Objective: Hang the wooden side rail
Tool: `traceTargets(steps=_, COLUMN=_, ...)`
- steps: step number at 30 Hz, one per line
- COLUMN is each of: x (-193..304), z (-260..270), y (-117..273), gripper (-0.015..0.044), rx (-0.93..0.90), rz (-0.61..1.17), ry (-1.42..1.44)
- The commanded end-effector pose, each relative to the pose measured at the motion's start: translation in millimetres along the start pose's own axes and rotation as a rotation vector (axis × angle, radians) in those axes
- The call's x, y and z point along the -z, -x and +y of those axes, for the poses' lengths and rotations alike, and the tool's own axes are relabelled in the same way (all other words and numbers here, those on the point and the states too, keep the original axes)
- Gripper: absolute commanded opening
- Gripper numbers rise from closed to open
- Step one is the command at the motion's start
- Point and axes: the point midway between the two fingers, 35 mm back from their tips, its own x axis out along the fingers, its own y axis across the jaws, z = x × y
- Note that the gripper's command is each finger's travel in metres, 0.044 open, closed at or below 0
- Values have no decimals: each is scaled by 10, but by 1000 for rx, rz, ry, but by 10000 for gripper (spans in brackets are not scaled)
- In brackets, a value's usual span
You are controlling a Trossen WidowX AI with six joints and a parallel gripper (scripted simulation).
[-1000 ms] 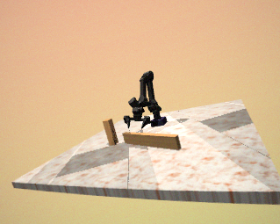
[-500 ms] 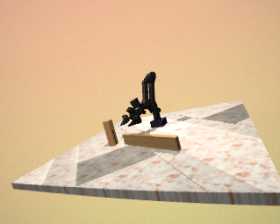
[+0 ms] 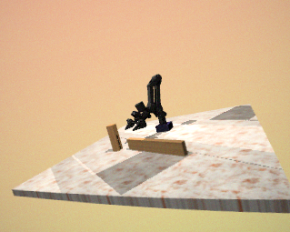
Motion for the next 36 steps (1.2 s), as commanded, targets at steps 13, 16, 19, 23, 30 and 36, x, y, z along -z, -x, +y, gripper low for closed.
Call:
traceTargets(steps=13, x=-69, z=125, y=-314, gripper=440, rx=89, rz=176, ry=-134)
traceTargets(steps=16, x=-117, z=188, y=-379, gripper=440, rx=145, rz=236, ry=-182)
traceTargets(steps=19, x=-179, z=248, y=-406, gripper=440, rx=215, rz=287, ry=-226)
traceTargets(steps=23, x=-300, z=333, y=-387, gripper=440, rx=316, rz=329, ry=-264)
traceTargets(steps=30, x=-592, z=469, y=-245, gripper=440, rx=478, rz=331, ry=-283)
traceTargets(steps=36, x=-601, z=472, y=-240, gripper=440, rx=482, rz=330, ry=-282)
